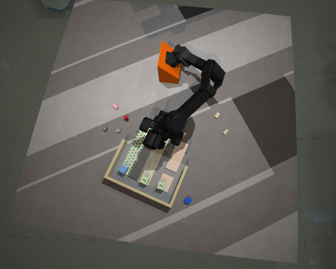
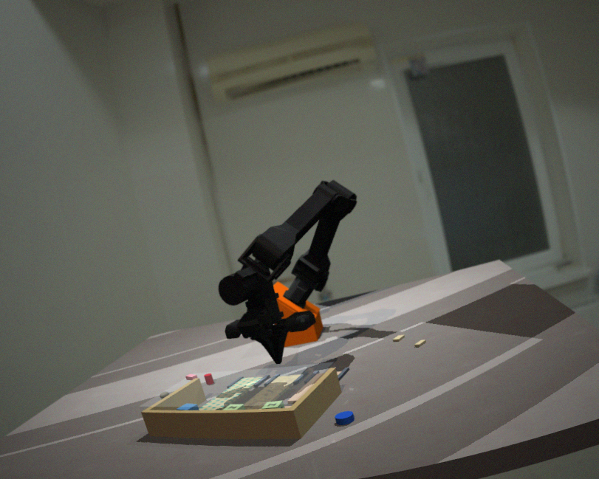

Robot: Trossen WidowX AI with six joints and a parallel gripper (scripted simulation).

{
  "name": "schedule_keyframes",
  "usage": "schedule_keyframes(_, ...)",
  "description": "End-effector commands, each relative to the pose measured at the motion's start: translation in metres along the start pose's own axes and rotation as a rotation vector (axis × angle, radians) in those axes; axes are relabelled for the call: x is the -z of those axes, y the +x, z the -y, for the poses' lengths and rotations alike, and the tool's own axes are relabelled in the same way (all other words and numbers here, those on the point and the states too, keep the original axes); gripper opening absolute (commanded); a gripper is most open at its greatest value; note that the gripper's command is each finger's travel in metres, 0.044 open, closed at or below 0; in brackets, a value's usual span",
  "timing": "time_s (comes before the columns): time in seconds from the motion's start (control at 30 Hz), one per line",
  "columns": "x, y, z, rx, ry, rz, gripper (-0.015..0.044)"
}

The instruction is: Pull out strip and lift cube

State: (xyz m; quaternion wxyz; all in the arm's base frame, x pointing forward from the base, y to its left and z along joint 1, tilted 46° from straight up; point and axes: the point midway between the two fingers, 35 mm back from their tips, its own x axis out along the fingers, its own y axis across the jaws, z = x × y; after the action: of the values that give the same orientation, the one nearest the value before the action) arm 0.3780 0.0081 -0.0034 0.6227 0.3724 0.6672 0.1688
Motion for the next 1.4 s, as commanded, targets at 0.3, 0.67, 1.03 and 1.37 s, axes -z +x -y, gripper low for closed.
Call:
schedule_keyframes(0.3, 0.000, 0.023, -0.001, -0.006, 0.006, 0.000, 0.0000)
schedule_keyframes(0.67, 0.001, 0.039, -0.002, -0.008, 0.006, -0.001, 0.0000)
schedule_keyframes(1.03, 0.001, 0.040, -0.002, -0.008, 0.006, -0.001, 0.0000)
schedule_keyframes(1.37, 0.001, 0.040, -0.002, -0.008, 0.006, -0.001, 0.0000)
